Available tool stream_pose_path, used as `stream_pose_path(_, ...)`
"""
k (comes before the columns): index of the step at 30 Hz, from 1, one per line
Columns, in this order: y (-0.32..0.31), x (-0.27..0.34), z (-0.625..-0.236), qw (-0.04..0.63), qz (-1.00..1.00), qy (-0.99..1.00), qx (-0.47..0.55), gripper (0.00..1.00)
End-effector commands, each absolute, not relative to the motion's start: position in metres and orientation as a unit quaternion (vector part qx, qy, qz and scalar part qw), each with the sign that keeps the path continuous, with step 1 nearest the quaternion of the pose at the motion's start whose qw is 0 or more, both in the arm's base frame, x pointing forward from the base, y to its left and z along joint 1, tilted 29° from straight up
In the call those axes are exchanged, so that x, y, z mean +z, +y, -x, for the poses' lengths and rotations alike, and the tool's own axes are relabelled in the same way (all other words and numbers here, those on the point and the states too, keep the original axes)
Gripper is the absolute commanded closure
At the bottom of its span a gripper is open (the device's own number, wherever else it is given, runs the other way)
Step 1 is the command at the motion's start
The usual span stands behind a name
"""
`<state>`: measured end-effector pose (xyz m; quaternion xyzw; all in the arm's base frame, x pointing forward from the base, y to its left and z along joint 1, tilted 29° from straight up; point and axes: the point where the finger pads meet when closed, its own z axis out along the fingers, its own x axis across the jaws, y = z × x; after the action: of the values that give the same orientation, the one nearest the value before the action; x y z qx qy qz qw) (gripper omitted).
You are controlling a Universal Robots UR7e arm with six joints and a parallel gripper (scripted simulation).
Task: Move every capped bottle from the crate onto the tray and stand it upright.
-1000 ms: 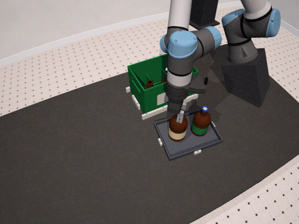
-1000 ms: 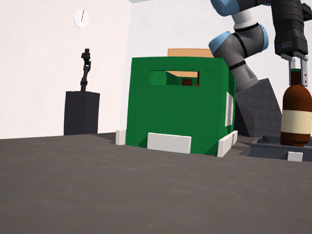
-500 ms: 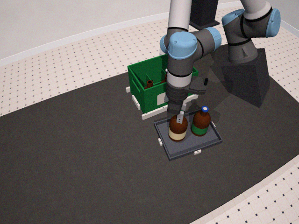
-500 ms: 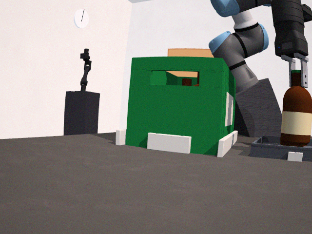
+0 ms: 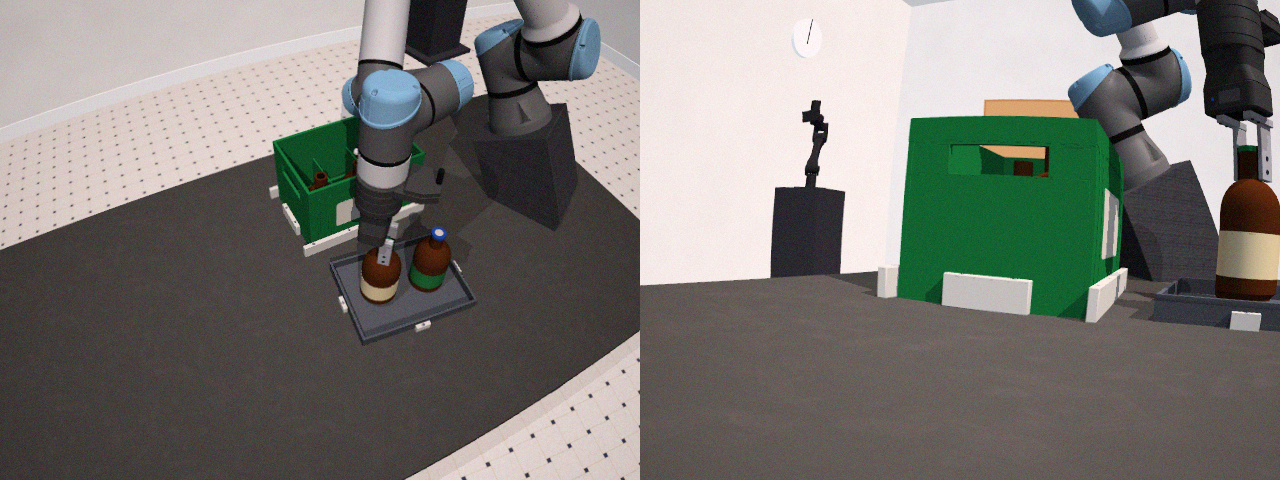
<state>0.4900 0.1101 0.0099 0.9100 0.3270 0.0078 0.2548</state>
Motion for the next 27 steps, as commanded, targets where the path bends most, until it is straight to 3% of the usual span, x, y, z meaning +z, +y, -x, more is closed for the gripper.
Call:
stream_pose_path(1,0.1097,0.0093,-0.4902,0.255,-0.91,0.327,0.008,1.0)
stream_pose_path(27,0.1053,0.0019,-0.4901,0.254,-0.91,0.327,0.007,1.0)
